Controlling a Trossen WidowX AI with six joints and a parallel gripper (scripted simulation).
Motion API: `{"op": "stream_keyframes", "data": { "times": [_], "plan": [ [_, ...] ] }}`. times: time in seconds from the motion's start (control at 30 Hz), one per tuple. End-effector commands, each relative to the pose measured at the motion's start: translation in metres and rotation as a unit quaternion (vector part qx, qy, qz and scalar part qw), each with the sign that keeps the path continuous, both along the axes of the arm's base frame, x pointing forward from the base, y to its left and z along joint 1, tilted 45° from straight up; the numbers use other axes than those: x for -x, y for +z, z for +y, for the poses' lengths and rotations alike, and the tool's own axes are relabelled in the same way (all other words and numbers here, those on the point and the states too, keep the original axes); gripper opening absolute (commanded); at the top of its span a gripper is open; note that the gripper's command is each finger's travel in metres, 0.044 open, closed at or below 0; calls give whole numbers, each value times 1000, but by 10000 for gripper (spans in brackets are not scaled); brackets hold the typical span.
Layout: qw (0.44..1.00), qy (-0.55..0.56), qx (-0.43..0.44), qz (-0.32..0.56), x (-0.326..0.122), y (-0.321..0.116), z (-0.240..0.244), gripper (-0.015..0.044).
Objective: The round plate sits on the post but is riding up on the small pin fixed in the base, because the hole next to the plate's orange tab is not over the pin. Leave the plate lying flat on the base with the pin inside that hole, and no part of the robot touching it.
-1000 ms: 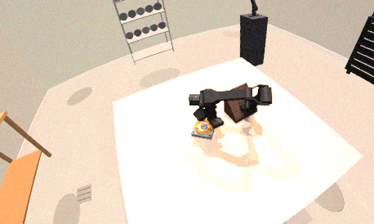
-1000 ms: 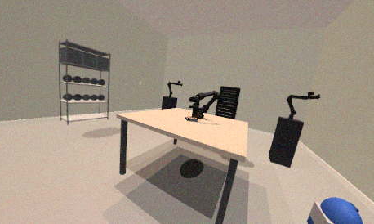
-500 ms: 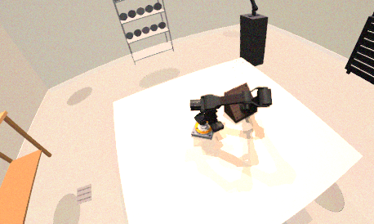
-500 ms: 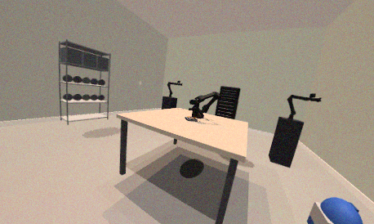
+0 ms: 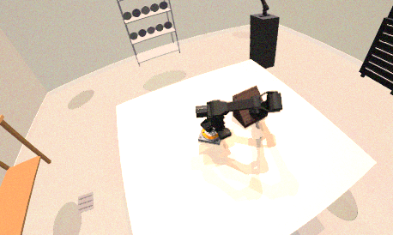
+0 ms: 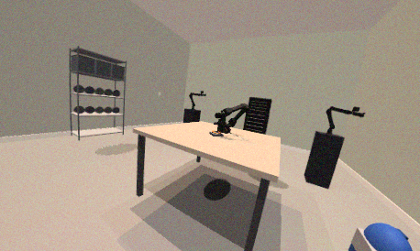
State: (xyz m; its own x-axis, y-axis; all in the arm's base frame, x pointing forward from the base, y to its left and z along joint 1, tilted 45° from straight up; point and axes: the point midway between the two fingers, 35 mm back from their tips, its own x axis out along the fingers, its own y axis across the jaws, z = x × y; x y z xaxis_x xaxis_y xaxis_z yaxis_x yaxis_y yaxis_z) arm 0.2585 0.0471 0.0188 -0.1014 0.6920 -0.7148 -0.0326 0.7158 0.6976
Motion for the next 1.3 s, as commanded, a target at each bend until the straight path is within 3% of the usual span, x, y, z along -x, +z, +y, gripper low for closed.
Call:
{"op": "stream_keyframes", "data": {
  "times": [0.0,1.27],
  "plan": [
    [1000,0,-1,-5,-7,3,3,0],
    [1000,0,-1,-6,-35,5,8,0]
  ]
}}
